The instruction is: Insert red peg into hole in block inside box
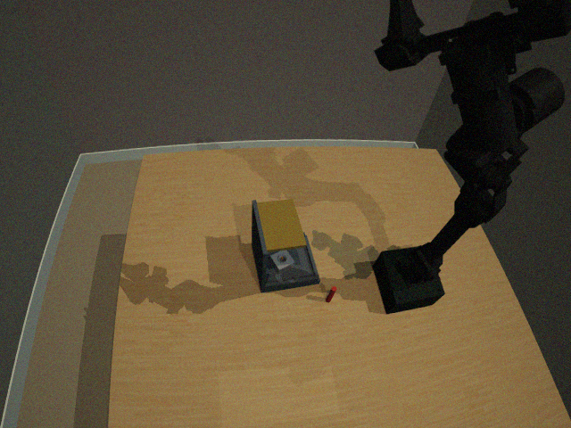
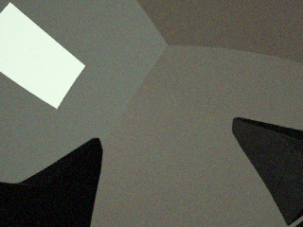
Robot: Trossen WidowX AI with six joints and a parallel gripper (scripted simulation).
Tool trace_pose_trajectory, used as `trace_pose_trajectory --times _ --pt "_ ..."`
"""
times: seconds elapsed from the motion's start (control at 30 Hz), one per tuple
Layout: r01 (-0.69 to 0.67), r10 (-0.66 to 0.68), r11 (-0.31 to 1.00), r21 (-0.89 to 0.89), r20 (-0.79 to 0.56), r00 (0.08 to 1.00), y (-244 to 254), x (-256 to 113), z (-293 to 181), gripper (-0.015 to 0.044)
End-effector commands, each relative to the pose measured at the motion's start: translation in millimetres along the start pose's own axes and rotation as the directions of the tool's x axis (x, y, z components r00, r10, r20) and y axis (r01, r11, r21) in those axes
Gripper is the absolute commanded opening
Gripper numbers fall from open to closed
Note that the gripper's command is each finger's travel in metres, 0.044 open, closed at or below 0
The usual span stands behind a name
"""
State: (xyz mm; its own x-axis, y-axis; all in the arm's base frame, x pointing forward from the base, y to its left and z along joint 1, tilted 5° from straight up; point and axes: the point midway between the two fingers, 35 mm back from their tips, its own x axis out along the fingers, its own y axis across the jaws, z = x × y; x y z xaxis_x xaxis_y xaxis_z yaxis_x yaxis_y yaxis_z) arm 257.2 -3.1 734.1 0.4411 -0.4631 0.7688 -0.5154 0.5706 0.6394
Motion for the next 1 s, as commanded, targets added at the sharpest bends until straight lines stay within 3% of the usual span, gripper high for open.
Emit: trace_pose_trajectory --times 0.0,0.43,0.73,0.97 --pt "0.003 -0.001 1.0 0.017 -0.108 0.994 -15 -1 -17 0.044" --pt "0.169 -0.115 0.981 0.096 -0.415 0.903 -77 -24 -55 0.044" --pt "0.407 -0.266 0.905 0.124 -0.583 0.768 -132 -58 -69 0.044" --pt "0.625 -0.397 0.771 0.123 -0.674 0.623 -176 -95 -71 0.044"
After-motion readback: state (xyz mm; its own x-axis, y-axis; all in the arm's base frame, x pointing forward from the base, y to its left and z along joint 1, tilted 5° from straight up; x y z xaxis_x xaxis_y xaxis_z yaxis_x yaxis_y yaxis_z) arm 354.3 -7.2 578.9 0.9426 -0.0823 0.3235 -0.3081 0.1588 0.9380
